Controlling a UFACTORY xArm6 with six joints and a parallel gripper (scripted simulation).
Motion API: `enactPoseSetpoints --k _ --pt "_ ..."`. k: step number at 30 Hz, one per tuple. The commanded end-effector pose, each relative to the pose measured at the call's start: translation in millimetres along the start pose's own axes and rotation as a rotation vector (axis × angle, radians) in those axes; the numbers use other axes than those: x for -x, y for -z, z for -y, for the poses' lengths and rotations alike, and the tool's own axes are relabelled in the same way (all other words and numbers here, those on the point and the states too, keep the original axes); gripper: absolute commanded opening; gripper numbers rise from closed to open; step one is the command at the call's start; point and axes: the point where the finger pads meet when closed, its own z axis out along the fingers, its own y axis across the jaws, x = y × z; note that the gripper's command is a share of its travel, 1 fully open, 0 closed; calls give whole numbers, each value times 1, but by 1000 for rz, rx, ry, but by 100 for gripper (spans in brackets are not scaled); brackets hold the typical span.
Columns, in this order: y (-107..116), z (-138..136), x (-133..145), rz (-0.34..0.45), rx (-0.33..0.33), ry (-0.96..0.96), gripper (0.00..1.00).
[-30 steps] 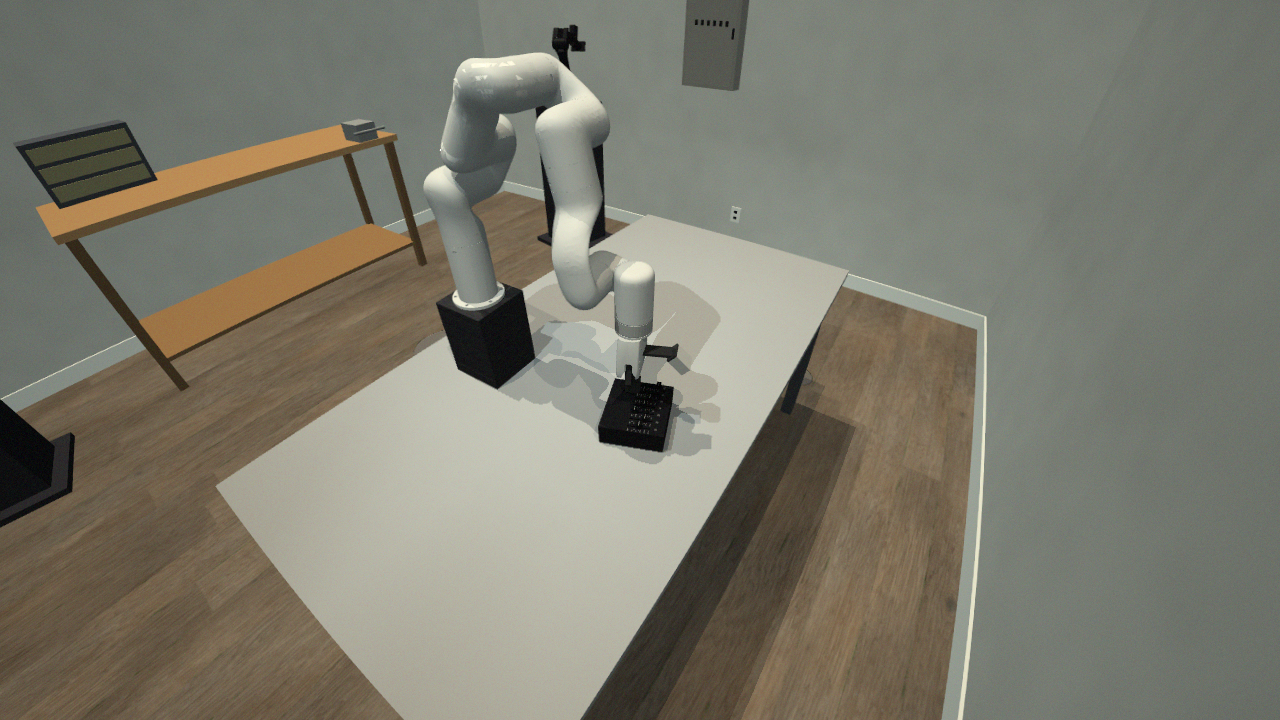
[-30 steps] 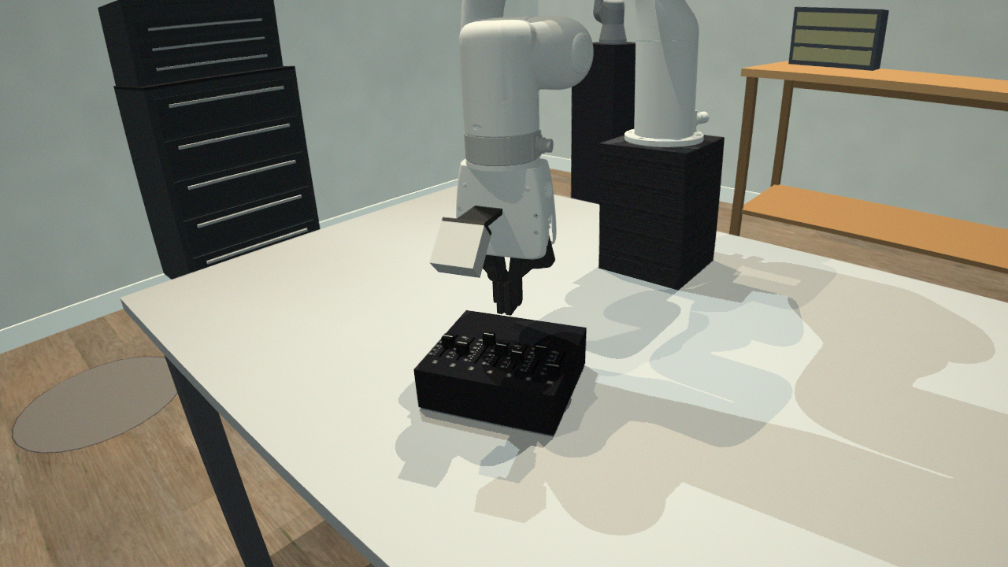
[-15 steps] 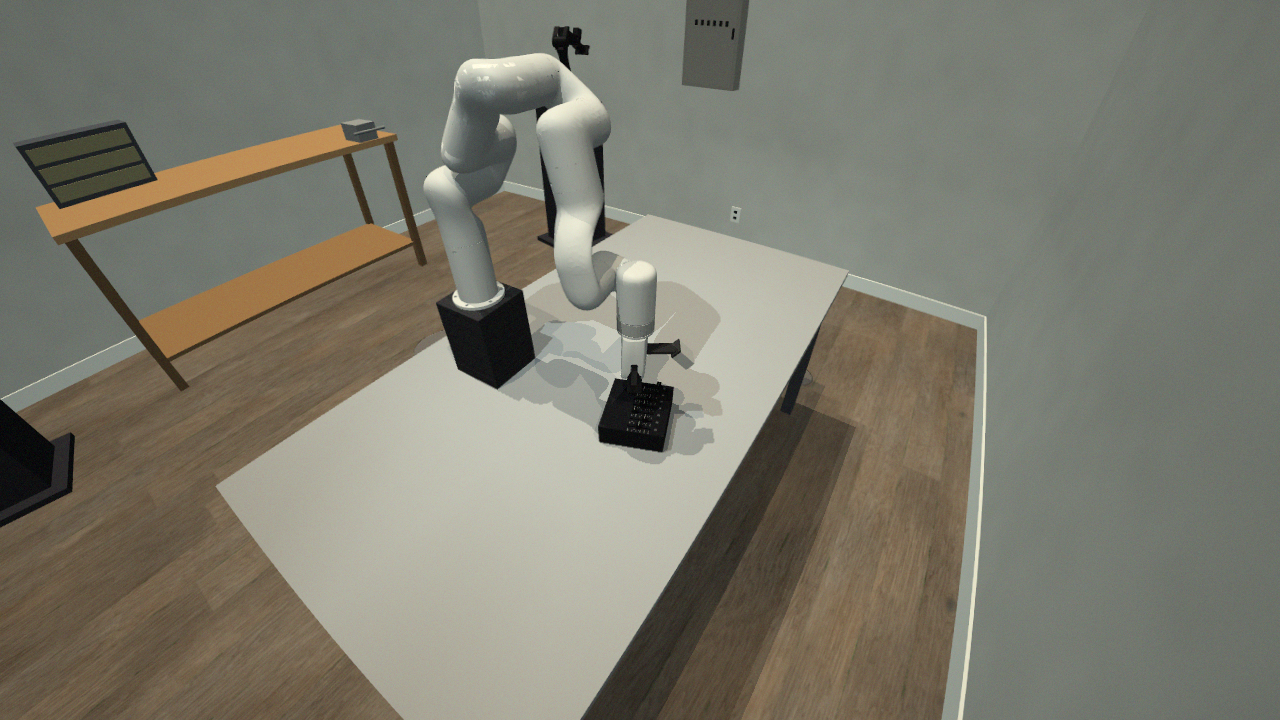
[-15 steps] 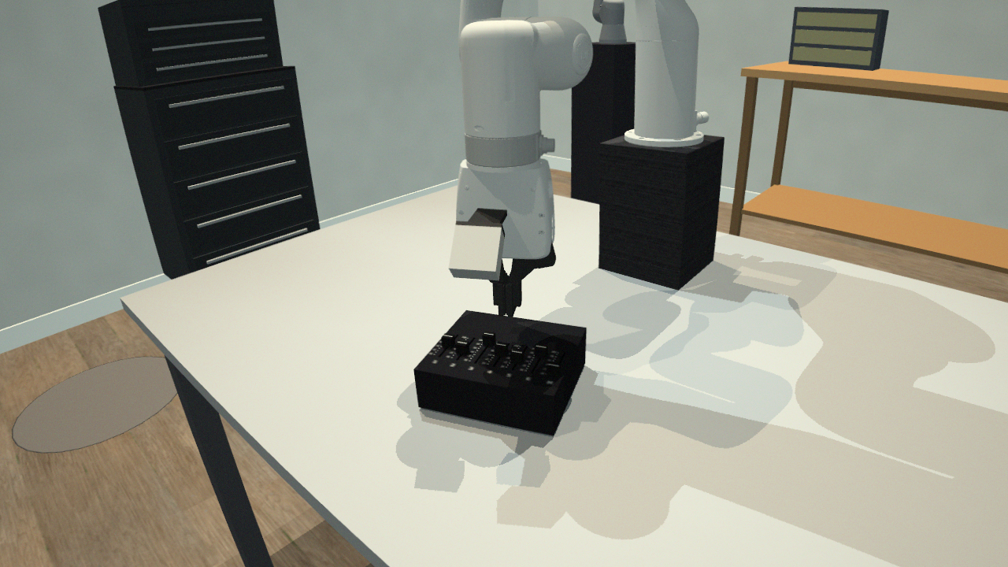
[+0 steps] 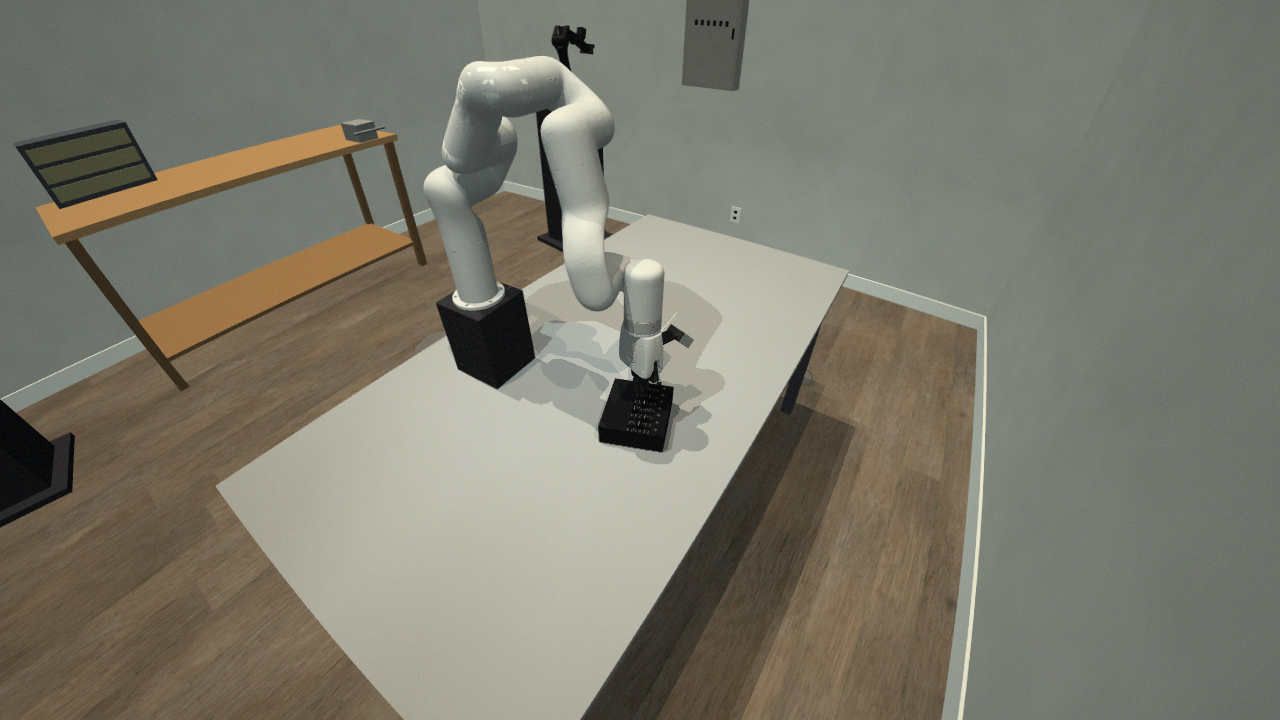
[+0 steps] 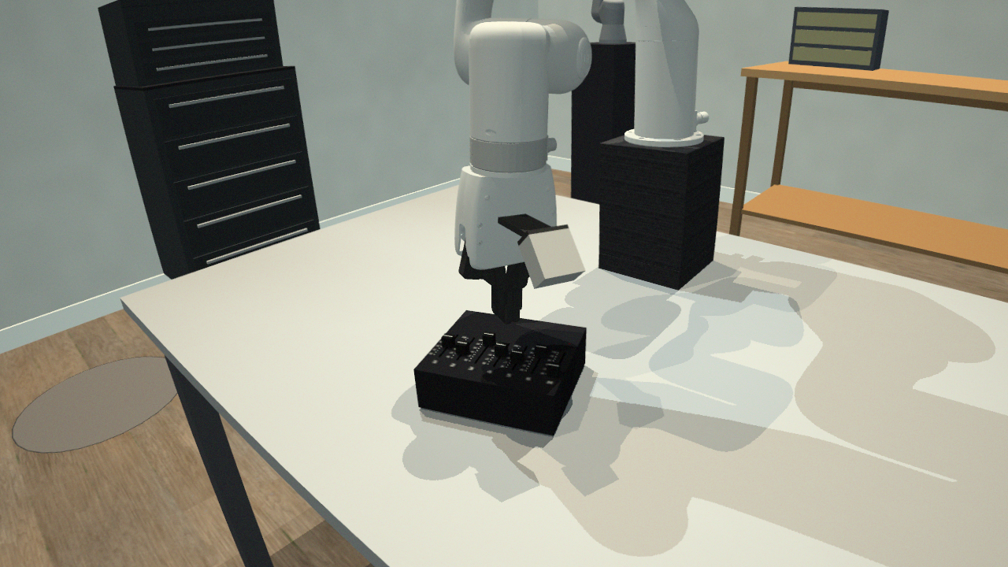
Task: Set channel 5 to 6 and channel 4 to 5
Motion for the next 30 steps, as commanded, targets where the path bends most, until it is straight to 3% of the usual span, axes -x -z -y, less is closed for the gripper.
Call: enactPoseSetpoints --k 1,9,11,12,26,28,29,30 --pt "1 -5 -7 -27 -19 277 0" --pt "0 -11 -20 -12 10 758 0" --pt "0 -11 -20 -12 10 758 0" --pt "0 -12 -21 -15 12 931 0" --pt "-1 -20 -39 21 53 1692 0" --pt "-1 -20 -39 21 53 1692 0" --pt "-1 -20 -40 14 49 1857 0" --pt "-1 -20 -41 15 50 1898 0"
